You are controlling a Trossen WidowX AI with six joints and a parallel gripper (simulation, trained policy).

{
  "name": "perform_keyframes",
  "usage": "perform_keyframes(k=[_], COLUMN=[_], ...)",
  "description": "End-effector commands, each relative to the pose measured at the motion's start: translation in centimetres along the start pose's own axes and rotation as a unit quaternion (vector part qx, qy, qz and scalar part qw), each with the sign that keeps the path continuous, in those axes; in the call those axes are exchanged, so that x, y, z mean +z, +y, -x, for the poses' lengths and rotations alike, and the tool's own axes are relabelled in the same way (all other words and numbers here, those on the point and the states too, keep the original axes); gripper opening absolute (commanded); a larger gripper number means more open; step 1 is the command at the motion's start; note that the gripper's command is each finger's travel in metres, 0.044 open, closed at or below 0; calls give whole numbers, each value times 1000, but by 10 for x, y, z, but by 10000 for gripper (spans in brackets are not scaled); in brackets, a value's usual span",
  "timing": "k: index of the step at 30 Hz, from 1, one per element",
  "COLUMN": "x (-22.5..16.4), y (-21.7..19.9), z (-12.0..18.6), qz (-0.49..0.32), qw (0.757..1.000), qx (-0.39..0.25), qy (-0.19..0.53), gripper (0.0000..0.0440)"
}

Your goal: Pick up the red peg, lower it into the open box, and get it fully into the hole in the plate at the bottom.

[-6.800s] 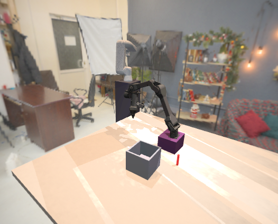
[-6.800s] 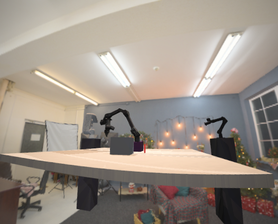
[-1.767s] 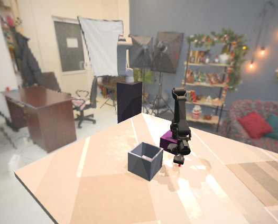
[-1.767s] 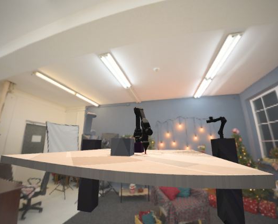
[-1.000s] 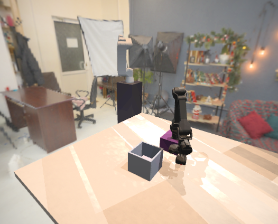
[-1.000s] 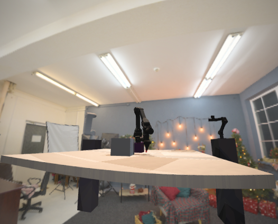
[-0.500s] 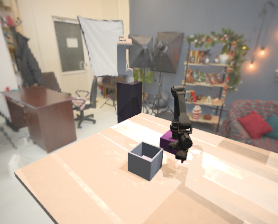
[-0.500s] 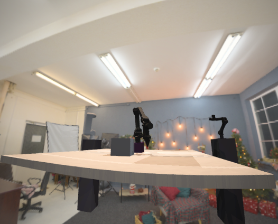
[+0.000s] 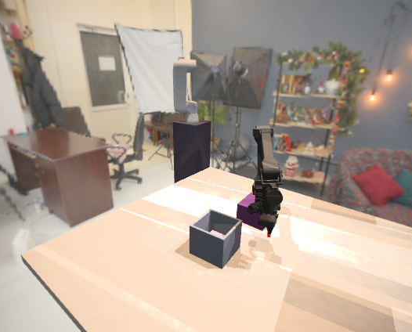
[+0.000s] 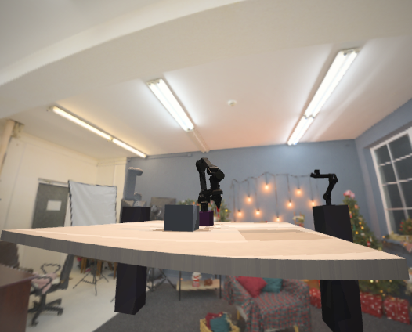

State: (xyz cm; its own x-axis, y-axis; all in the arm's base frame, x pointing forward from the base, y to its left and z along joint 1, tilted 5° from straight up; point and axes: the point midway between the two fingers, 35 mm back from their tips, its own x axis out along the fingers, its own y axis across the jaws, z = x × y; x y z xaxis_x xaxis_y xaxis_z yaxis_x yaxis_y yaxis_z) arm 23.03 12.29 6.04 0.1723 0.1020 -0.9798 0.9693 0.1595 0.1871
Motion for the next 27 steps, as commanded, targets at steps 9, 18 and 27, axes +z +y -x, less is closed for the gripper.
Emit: perform_keyframes(k=[9,18,27], x=[22,49,77], y=[29,39,41], z=[45,66,73], qz=[12,11,4], qw=[999,998,997], qx=[44,49,44], qy=[-18,-43,-65], gripper=[0,0,0])
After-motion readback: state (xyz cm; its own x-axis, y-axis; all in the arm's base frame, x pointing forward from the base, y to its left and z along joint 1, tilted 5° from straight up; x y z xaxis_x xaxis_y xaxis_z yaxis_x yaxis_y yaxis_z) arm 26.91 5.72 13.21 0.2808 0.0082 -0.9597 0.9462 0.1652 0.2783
